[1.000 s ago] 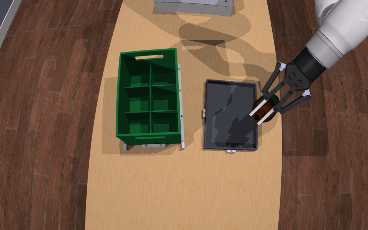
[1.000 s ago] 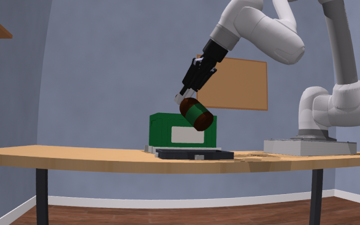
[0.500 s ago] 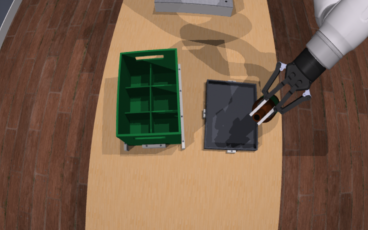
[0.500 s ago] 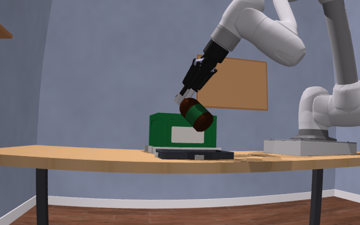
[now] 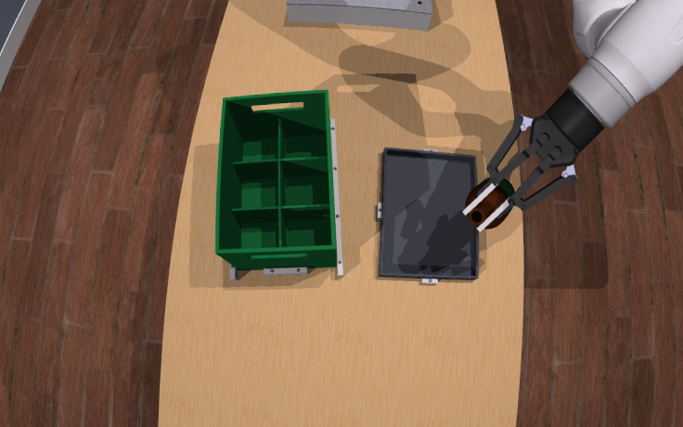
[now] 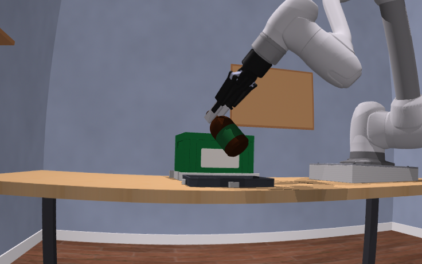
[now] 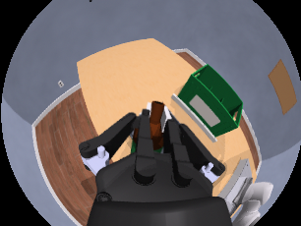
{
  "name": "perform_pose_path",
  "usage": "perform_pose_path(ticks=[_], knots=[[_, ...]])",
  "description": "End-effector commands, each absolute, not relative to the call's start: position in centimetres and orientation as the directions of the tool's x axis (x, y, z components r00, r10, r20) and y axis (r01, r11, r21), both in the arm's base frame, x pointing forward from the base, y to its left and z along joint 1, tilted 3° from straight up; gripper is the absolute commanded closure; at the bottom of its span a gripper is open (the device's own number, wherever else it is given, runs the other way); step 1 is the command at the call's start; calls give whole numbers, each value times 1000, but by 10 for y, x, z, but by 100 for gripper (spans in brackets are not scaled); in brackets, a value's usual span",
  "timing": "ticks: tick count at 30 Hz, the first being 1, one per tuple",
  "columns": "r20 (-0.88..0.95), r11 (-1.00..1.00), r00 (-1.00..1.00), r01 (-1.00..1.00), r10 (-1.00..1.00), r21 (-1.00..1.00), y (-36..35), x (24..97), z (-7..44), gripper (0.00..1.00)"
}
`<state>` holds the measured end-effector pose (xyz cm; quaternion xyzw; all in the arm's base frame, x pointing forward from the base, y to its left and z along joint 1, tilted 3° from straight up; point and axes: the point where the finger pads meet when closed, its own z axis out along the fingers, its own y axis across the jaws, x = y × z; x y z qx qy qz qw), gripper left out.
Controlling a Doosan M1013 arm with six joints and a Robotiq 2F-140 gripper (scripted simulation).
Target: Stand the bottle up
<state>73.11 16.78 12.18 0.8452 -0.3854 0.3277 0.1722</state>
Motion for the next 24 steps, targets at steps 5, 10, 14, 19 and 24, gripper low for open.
perform_pose_path(ticks=[5,10,14,19,24], knots=[[719,-644,468,-764,-514,36,169,731,122,90],[733,-645,458,-763,-503,34,169,731,122,90],[741,-646,453,-762,-496,33,170,731,122,90],[744,-647,450,-762,-493,32,170,731,122,90],[744,-647,450,-762,-493,32,170,731,122,90]])
